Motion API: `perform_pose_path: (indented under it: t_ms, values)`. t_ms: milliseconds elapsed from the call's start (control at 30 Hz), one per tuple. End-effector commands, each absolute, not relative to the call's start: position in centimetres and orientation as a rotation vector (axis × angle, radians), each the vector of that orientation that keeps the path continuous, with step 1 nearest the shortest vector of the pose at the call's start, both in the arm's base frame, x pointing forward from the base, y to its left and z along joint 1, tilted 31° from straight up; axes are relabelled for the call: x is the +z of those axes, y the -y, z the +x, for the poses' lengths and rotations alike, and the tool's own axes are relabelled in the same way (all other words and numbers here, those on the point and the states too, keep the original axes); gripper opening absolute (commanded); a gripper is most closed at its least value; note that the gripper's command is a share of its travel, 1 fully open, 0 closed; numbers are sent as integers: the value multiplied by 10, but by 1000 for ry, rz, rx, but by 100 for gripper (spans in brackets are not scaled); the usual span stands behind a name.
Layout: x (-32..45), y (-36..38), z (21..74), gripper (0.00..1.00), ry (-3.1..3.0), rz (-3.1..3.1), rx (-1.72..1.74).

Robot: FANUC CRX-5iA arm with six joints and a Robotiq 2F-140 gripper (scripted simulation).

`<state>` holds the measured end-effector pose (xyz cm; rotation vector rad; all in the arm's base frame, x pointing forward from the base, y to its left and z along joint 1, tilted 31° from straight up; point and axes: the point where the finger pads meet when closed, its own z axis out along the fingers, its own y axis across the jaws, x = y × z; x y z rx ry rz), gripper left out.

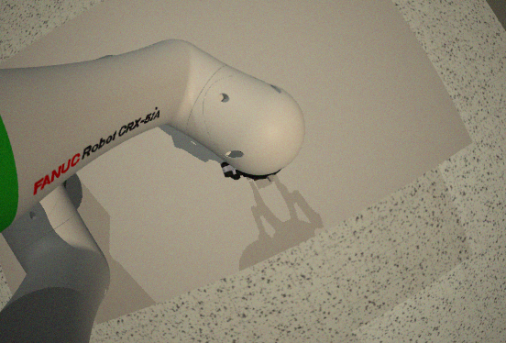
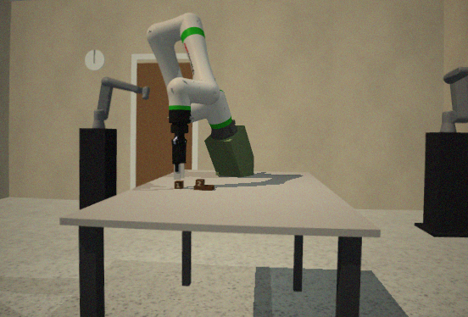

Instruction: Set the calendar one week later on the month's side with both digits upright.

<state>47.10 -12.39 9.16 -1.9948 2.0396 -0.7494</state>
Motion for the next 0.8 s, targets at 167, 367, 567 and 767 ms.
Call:
perform_pose_path:
  t_ms: [167, 367, 567, 767]
  values:
    - [89, 125, 473, 29, -2039, -1995, -750]
    - [81, 127, 477, 29, -2039, -1995, -750]
    - [72, 129, 482, 29, -2039, -1995, -750]
    - [68, 130, 484, 29, -2039, -1995, -750]
